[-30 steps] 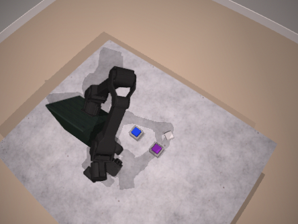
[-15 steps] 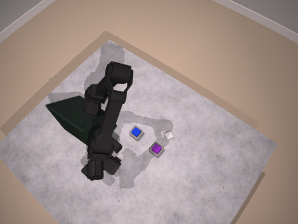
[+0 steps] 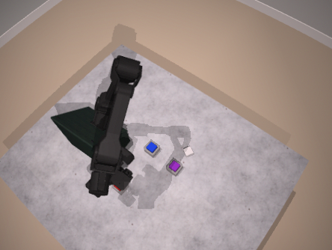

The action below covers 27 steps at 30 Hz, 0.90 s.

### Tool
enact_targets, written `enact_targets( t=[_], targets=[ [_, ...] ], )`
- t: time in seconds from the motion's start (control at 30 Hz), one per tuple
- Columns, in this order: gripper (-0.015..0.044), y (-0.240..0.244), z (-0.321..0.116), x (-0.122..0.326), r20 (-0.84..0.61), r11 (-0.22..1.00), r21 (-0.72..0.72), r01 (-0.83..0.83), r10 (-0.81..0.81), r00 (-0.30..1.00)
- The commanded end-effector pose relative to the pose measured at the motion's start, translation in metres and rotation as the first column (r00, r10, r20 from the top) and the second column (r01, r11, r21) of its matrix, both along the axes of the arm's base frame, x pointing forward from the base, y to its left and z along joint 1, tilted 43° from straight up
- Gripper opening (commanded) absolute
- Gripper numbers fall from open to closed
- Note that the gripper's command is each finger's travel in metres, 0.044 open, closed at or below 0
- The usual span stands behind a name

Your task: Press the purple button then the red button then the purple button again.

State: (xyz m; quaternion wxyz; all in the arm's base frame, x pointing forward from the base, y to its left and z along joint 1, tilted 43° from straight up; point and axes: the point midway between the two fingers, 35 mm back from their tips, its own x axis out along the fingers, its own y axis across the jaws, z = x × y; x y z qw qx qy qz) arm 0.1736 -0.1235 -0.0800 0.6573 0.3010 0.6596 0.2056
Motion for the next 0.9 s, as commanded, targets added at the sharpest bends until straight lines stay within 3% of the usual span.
enact_targets(
  t=[0.0,0.2,0.43,0.67,0.87],
  targets=[
    [0.002,0.006,0.018,0.029,0.0,1.0,-0.024,-0.001,0.001,1.0],
    [0.002,0.054,0.069,0.099,0.005,0.999,-0.036,0.008,-0.008,1.0],
    [0.002,0.127,0.127,0.141,0.011,1.0,0.007,-0.007,0.007,1.0],
    [0.002,0.131,0.127,0.142,0.011,1.0,0.009,-0.008,0.008,1.0],
    [0.002,0.171,0.084,0.144,0.012,1.0,0.011,-0.008,0.008,1.0]
  ],
)
